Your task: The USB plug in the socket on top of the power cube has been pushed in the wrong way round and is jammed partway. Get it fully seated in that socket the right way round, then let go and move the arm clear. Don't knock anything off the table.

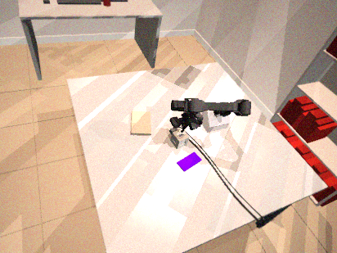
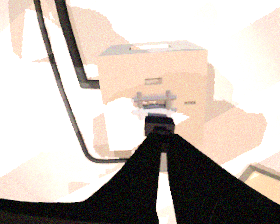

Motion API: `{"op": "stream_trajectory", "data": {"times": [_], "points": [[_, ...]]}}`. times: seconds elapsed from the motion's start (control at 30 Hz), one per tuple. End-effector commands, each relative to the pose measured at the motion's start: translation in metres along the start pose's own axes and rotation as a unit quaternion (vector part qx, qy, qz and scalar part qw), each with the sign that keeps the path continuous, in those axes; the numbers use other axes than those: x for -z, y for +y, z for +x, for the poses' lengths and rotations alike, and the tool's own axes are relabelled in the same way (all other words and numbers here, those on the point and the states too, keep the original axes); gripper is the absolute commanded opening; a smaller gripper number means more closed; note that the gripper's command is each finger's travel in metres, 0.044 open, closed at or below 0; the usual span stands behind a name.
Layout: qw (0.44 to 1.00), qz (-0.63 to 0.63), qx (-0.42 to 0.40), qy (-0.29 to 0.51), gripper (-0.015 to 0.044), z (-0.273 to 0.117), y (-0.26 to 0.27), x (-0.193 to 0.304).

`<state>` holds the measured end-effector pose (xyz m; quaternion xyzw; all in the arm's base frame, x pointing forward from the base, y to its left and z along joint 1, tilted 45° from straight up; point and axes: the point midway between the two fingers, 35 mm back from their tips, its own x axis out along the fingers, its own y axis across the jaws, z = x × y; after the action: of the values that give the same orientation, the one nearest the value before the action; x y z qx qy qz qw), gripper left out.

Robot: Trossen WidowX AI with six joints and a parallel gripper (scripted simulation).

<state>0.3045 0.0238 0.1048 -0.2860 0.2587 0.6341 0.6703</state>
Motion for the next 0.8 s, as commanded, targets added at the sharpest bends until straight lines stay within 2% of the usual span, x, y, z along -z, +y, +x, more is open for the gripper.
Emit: {"op": "stream_trajectory", "data": {"times": [0.0,0.77], "points": [[0.999,0.046,0.0,0.0,0.0,0.0003,-0.0002,0.0002],[0.941,0.34,0.001,0.0,0.0,0.0003,-0.0002,0.0002]]}}
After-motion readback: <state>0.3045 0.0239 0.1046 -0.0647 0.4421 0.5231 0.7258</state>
